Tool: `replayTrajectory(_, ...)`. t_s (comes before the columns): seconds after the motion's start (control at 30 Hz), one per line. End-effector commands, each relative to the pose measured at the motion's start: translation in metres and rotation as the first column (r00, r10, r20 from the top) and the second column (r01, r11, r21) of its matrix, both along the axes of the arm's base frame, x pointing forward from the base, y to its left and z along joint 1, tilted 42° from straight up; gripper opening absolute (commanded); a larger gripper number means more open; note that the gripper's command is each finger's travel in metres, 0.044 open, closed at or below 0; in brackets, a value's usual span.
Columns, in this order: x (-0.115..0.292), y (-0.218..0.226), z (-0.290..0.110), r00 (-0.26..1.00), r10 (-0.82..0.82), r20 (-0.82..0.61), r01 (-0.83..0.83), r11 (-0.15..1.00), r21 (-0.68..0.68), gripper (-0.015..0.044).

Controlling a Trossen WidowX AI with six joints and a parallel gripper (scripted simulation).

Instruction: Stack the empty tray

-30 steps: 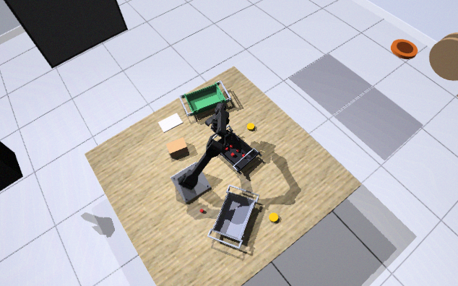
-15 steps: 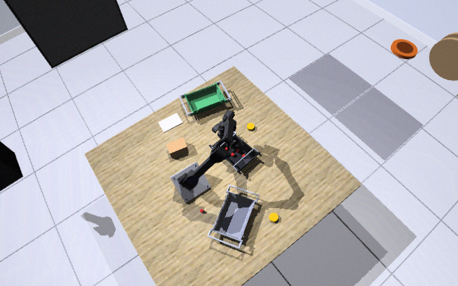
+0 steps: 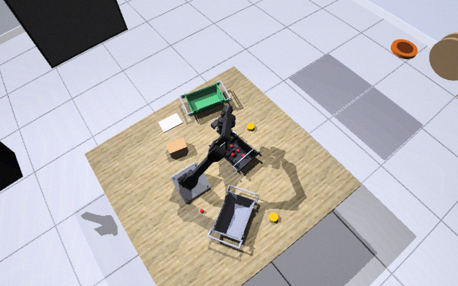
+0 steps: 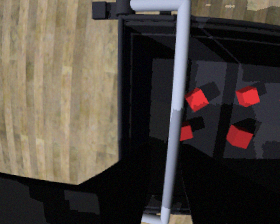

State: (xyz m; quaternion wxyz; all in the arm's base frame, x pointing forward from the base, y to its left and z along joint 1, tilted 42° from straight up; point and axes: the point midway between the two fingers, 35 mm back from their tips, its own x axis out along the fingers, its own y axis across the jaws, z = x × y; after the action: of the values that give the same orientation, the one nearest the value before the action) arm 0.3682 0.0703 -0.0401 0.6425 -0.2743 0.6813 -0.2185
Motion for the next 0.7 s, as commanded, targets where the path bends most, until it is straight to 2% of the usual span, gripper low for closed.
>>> replayTrajectory(0.0,-0.0005,-0.0023,-0.0019,1.0,-0.002,-0.005,0.002,1.0,-0.002,0.0084)
replayTrajectory(0.5,-0.0005,-0.0023,-0.0019,1.0,-0.002,-0.005,0.002,1.0,-0.002,0.0084)
replayTrajectory(0.6,-0.0005,-0.0023,-0.0019,1.0,-0.002,-0.005,0.002,1.0,-0.002,0.0006)
replayTrajectory(0.67,-0.0005,-0.0023,-0.0019,1.0,-0.002,-0.005,0.002,1.0,-0.002,0.0)
